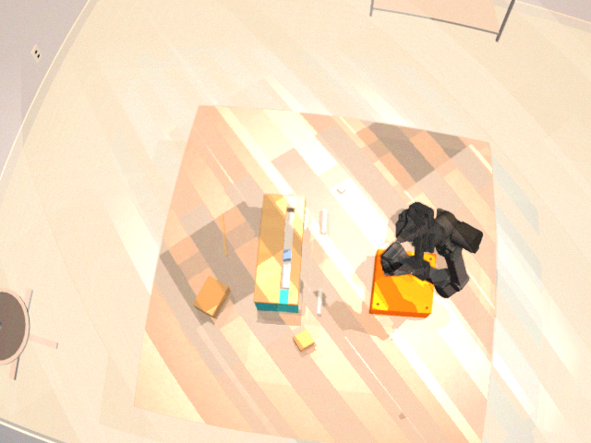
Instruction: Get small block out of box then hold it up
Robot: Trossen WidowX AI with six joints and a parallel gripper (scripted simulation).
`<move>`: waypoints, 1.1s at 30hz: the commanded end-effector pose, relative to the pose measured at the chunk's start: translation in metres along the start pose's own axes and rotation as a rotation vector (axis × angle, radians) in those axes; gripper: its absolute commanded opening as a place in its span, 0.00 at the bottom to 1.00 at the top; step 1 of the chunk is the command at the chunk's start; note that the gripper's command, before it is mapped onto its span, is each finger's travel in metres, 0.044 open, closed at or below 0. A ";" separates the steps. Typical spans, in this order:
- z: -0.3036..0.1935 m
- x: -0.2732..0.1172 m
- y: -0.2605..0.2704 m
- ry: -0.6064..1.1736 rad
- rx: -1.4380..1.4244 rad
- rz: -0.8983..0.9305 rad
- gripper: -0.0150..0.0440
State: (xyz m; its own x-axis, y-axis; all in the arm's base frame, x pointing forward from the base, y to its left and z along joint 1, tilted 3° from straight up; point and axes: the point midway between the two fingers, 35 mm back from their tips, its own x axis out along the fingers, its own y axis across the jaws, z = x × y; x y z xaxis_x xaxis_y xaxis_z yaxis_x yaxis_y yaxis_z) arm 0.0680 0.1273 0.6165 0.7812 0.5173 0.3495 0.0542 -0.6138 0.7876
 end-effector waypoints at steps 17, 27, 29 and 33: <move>0.225 0.024 0.061 -0.210 1.892 0.364 0.93; 0.318 0.028 0.050 -0.279 2.418 0.663 0.93; 0.337 0.026 0.043 -0.290 2.563 0.751 0.93; 0.388 0.020 0.018 -0.298 2.952 1.070 0.93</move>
State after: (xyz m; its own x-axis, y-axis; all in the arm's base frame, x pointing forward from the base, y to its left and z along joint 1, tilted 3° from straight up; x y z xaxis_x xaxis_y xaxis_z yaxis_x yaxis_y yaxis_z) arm 0.3070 -0.0911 0.4778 0.9864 0.1401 -0.0864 -0.1238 0.2858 -0.9502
